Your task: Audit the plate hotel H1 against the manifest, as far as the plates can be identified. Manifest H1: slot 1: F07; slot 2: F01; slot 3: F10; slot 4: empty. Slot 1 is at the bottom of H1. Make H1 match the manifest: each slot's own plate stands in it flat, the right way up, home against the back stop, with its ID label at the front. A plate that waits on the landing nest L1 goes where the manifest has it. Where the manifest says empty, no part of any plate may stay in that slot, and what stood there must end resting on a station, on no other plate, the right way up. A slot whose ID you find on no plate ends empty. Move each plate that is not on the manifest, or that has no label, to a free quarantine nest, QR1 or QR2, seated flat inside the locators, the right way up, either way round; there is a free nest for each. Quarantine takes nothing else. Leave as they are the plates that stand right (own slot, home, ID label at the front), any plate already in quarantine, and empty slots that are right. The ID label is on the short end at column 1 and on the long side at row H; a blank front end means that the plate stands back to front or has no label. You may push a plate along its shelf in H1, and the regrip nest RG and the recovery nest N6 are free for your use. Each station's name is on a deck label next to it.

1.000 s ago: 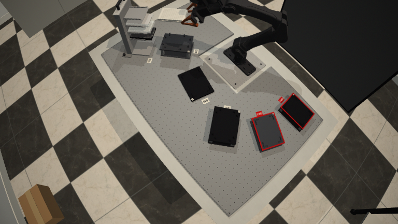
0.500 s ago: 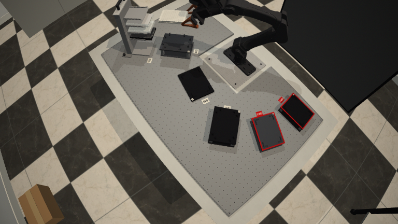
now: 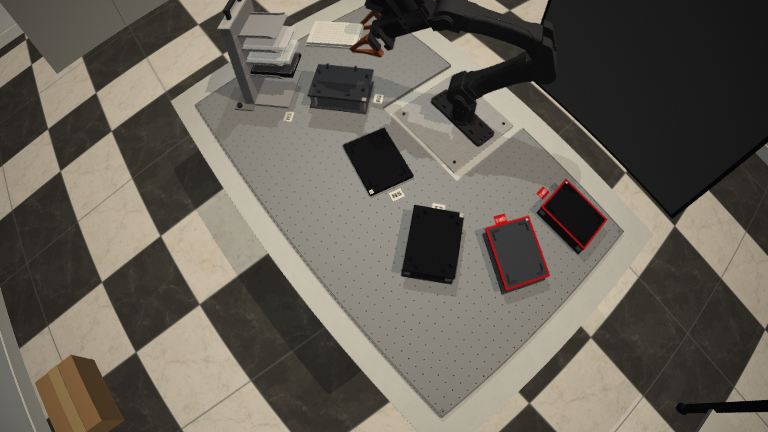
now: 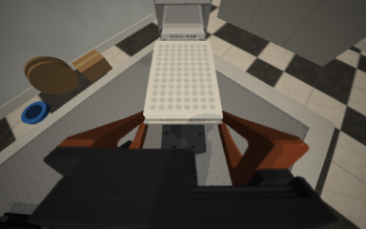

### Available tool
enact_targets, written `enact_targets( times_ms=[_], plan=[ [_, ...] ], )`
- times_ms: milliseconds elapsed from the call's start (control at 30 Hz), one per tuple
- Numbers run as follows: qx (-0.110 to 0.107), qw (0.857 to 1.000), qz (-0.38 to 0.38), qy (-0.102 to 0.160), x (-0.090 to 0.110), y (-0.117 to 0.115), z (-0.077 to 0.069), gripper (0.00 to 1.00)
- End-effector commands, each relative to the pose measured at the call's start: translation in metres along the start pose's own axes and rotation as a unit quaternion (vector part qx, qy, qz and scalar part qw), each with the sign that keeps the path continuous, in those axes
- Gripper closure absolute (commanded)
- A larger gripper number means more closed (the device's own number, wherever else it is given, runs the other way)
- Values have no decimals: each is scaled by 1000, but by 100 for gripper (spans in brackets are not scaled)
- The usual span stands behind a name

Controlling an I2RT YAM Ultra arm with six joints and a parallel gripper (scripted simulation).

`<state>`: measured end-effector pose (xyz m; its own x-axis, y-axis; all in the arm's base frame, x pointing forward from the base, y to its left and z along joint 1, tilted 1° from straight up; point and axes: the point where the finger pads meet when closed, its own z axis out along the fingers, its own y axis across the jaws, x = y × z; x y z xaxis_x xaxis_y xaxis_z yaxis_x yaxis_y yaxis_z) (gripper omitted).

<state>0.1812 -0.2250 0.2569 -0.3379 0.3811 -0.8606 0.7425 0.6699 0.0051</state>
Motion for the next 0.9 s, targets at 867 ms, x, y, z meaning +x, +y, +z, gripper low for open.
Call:
enact_targets(
  times_ms=[867],
  plan=[
    [1, 999, -5, -32, -4, -1, -1, 14]
  ],
)
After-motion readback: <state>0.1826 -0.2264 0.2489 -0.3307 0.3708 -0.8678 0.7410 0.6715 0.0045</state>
